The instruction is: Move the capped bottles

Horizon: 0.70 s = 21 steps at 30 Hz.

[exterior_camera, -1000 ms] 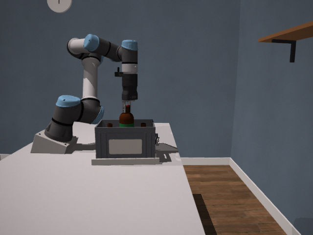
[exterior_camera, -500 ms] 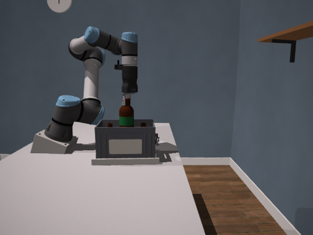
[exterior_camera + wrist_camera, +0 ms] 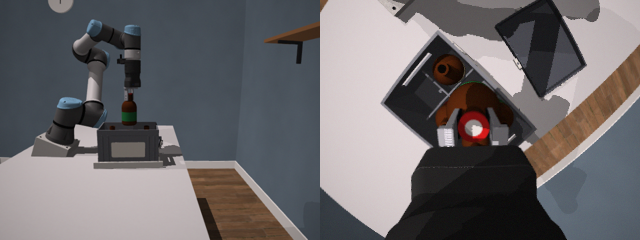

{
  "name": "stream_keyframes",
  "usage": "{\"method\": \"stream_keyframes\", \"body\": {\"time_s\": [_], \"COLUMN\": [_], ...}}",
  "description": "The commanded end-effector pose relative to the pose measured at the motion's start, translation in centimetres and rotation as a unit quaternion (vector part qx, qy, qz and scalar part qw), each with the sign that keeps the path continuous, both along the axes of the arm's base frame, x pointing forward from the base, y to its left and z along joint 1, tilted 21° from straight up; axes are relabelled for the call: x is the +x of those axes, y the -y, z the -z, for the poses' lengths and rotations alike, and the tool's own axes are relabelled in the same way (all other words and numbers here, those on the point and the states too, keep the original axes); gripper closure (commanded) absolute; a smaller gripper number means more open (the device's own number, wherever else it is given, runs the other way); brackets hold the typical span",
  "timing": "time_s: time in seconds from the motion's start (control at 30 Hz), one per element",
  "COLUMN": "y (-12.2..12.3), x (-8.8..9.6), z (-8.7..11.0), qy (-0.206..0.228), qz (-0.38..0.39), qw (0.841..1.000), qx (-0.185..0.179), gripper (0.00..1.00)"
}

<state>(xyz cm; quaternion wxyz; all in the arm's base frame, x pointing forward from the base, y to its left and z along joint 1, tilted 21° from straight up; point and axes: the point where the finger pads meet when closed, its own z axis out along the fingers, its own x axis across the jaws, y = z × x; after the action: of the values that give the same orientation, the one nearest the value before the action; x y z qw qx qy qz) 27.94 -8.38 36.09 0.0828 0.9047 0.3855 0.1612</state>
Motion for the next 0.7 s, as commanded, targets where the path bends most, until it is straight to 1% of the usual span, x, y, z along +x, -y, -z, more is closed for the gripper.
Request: {"method": "stream_keyframes", "body": {"time_s": [0.0, 0.4, 0.43, 0.67], "y": [0.0, 0.0, -0.2, -1.6], "x": [-0.1, -0.6, -0.6, -1.4], "z": [-0.3, -1.4, -1.1, -0.8], "qy": [0.001, 0.001, 0.001, 0.001], "qz": [0.000, -0.001, -0.001, -0.001], "qw": [1.000, 1.000, 1.000, 1.000], "qx": [0.000, 0.001, 0.000, 0.001], "gripper": [1.00, 1.00, 1.00, 1.00]}}
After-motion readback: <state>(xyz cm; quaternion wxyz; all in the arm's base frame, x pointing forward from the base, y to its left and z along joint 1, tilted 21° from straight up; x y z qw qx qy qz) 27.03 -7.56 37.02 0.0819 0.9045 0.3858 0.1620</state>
